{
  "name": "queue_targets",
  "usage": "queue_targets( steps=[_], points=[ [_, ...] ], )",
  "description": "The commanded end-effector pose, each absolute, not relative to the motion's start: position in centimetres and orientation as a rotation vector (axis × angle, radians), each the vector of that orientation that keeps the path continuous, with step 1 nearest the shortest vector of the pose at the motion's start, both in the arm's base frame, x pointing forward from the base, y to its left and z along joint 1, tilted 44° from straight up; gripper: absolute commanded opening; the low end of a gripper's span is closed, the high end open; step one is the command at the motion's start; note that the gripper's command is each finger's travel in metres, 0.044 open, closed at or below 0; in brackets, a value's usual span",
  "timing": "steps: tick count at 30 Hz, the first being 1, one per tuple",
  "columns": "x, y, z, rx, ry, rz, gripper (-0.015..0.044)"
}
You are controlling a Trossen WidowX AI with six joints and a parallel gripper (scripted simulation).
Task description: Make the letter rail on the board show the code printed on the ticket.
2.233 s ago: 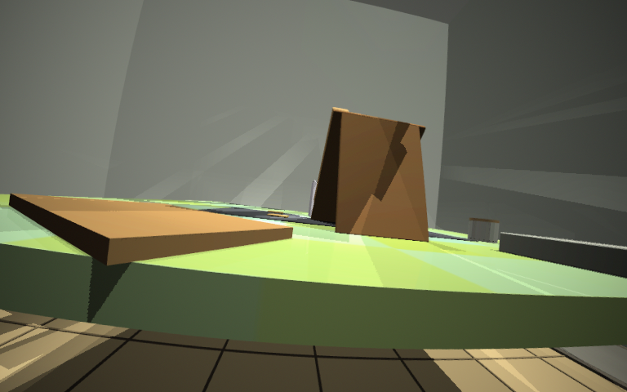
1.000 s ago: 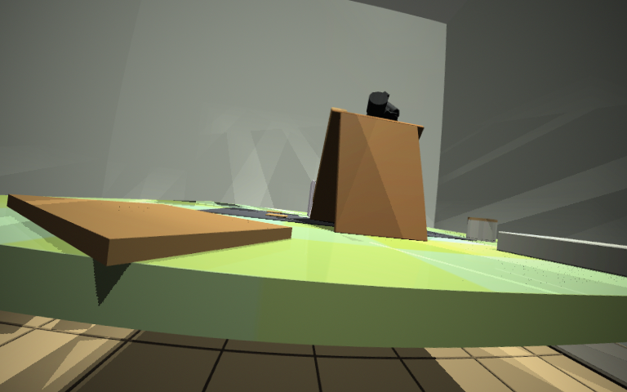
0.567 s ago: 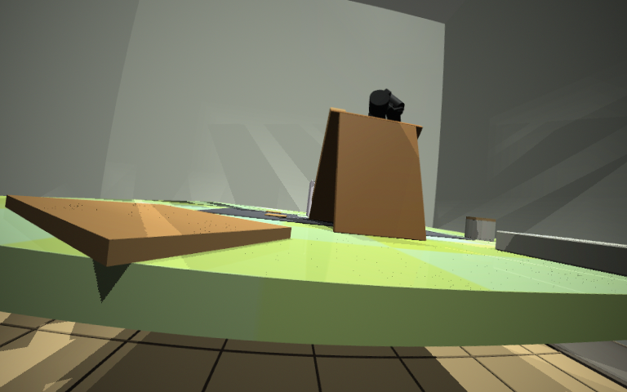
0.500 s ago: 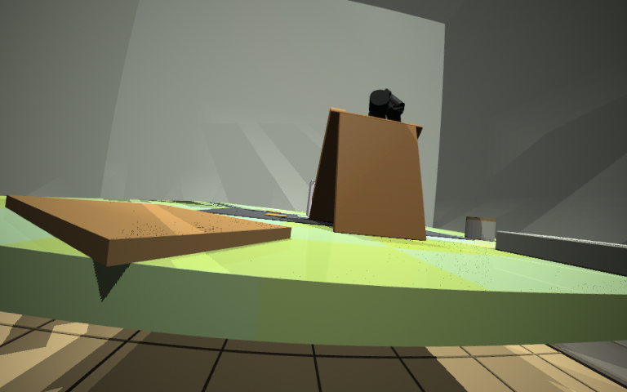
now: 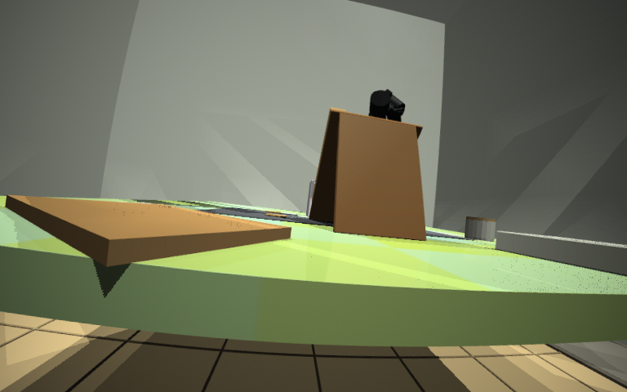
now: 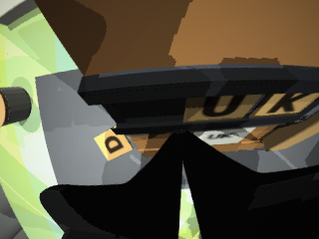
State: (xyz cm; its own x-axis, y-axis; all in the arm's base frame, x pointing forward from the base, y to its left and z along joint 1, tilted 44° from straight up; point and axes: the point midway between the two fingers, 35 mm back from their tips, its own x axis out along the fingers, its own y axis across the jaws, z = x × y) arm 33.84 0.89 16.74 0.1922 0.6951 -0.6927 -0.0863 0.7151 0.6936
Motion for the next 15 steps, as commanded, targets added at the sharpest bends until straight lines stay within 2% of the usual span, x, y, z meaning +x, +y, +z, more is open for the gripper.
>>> queue_targets(
  steps=[1, 15],
  points=[
    [33.99, 1.15, 16.6, 0.581, 1.274, 0.595, 0.0],
    [34.48, 1.58, 16.36, 0.581, 1.273, 0.595, 0.0]
  ],
)
